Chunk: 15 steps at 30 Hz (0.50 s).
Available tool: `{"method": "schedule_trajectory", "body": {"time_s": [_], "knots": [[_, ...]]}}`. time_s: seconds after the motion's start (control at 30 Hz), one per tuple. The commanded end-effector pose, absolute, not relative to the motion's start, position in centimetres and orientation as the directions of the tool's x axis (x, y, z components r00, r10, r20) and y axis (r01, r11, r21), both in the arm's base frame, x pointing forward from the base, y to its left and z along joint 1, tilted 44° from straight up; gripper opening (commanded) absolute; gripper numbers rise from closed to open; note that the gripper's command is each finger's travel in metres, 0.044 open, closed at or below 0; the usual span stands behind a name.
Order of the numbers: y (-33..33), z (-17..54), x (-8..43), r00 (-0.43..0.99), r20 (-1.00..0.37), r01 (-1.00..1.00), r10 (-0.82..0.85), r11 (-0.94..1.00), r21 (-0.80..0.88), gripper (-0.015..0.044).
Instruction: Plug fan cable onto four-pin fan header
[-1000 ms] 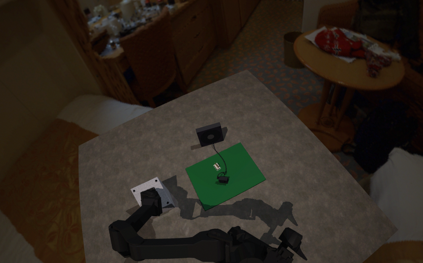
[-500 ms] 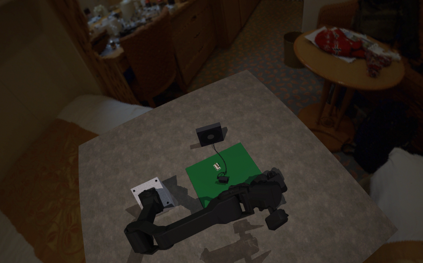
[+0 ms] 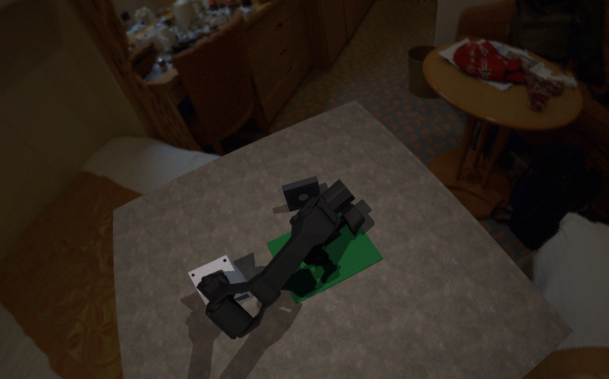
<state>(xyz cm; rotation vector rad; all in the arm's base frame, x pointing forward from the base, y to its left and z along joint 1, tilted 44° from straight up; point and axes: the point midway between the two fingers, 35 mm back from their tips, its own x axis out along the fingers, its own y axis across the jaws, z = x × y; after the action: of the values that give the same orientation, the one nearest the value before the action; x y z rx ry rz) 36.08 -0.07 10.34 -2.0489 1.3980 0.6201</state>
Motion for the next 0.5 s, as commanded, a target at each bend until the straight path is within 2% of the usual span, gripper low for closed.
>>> {"method": "schedule_trajectory", "body": {"time_s": [0.0,0.07,0.47], "knots": [[2.68,6.43,31.36,0.239,-0.614,-0.693,-0.752,-0.575,0.435,0.0440],[3.07,5.95,30.49,0.227,-0.596,-0.598,-0.770,-0.594,0.538,0.0440],[2.90,5.75,30.52,0.228,-0.597,-0.598,-0.770,-0.594,0.538,0.0440]]}}
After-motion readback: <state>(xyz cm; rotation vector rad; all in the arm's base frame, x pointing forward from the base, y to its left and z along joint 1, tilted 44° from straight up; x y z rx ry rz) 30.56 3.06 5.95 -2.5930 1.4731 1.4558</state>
